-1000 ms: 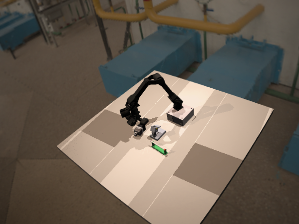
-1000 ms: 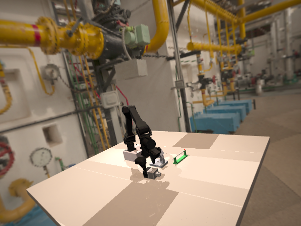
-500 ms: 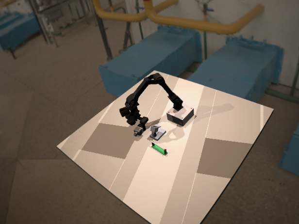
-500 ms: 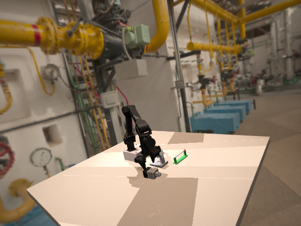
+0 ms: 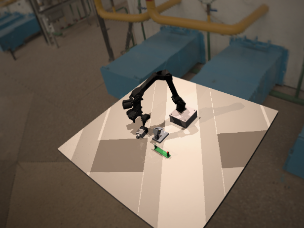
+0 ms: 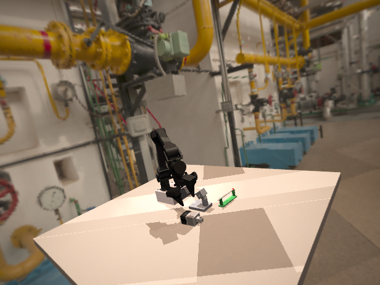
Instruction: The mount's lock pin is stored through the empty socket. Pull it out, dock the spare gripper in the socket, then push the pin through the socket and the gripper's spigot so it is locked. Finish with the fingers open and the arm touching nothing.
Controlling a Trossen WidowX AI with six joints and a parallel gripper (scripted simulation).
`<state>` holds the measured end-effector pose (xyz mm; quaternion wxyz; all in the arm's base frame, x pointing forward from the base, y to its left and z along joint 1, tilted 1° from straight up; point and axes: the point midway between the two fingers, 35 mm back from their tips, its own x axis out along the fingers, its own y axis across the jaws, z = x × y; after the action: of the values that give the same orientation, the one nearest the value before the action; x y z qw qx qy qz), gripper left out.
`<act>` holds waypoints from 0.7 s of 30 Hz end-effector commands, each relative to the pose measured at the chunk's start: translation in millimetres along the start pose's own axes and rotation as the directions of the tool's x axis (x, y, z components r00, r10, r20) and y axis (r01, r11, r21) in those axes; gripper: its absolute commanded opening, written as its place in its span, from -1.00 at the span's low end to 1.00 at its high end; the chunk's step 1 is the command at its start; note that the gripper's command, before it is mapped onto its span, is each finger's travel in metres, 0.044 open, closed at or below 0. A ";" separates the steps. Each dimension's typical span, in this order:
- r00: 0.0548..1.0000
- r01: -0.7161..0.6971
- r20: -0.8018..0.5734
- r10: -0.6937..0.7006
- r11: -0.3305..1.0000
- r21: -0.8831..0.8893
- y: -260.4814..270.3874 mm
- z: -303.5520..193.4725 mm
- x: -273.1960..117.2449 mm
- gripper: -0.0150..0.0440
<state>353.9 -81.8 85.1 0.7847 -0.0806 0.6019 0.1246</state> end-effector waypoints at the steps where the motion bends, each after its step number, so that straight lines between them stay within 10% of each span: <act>1: 0.977 0.010 0.212 -0.006 1.000 -0.021 0.2 0.5 -12.7 1.00; 21: 0.956 0.017 0.293 -0.008 0.999 -0.029 0.2 -14.1 42.4 1.00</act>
<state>355.0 -84.0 65.6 0.8682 -0.0826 0.4700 0.1357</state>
